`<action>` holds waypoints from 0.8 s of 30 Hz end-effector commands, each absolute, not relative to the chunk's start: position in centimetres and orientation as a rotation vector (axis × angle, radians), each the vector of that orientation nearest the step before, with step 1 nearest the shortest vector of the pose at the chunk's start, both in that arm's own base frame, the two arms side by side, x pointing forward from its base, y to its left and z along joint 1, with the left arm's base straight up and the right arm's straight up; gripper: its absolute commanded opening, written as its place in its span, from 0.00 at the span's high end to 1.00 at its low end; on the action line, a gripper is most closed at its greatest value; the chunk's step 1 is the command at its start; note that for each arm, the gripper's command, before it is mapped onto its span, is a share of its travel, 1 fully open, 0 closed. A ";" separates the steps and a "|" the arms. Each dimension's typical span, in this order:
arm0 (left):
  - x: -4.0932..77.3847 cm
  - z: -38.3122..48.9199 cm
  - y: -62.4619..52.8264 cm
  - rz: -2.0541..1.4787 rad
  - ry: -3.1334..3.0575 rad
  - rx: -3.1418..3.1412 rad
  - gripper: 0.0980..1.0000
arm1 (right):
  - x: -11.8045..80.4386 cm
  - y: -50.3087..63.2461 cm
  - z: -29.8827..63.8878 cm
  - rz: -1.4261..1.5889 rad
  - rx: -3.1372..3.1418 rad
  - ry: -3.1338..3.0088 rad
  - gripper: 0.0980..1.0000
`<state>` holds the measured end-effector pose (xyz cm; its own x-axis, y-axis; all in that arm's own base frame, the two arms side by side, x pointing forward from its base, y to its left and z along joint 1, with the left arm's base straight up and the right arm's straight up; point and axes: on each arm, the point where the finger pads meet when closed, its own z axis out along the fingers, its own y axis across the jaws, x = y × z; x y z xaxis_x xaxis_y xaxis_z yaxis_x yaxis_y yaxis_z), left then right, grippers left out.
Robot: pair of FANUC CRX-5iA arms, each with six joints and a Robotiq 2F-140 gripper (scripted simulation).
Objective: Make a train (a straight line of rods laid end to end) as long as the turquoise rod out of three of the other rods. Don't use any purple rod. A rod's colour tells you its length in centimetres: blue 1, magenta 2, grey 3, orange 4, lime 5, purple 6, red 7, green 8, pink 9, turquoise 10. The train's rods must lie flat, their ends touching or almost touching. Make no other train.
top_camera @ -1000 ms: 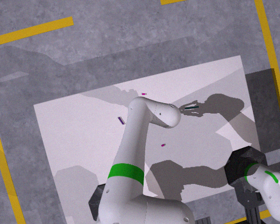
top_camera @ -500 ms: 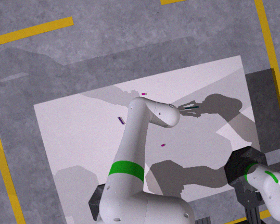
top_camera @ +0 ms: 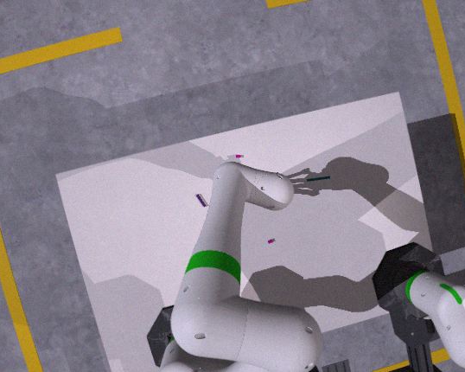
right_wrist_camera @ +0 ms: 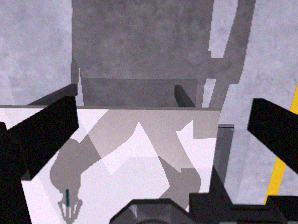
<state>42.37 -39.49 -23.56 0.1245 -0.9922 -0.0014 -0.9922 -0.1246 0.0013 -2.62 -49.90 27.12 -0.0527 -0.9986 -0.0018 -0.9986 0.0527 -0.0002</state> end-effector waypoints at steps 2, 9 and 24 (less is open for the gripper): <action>42.5 -24.8 -39.6 0.000 -2.078 2.356 0.97 | -2.6 -49.9 27.2 0.000 -2.162 2.279 0.00; 42.5 -25.5 -39.5 0.000 -2.078 2.356 0.97 | -2.6 -49.9 27.2 0.000 -2.162 2.279 0.00; 42.5 -25.6 -39.5 0.000 -2.078 2.356 0.97 | -2.6 -49.9 27.2 0.000 -2.162 2.279 0.00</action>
<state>42.41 -39.48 -25.72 0.1244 -0.9922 -0.0013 -0.9922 -0.1245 0.0011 -2.62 -49.90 27.12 -0.0527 -0.9986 -0.0018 -0.9986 0.0527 -0.0002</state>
